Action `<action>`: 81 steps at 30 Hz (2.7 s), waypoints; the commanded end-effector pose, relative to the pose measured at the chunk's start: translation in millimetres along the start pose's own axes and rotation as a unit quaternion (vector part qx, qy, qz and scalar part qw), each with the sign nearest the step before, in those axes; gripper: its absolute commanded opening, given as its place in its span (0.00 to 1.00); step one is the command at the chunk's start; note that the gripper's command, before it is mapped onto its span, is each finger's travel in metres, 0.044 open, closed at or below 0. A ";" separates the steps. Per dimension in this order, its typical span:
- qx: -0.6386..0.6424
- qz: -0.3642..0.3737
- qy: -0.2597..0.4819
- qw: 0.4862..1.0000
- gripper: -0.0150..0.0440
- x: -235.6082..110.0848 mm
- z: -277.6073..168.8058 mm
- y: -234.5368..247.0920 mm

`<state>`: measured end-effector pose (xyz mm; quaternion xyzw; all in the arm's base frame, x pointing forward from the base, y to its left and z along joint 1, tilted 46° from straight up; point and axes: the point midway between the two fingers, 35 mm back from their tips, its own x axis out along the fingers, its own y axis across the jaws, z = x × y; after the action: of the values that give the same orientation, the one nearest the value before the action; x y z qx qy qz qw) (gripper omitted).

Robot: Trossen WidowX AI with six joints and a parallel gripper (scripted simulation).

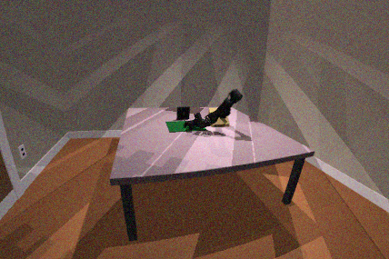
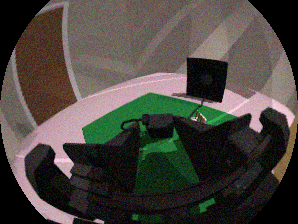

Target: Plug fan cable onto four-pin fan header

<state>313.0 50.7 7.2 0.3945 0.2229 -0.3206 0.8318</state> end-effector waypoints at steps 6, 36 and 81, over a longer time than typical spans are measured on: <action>0.002 0.000 -0.001 1.000 0.60 -24.7 9.6 4.1; -0.056 -0.051 0.047 0.996 0.60 -75.0 34.9 -9.2; -0.174 -0.151 0.454 0.861 0.60 -56.2 40.4 -32.7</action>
<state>254.2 23.1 46.7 0.2987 0.6731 -0.2011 0.6460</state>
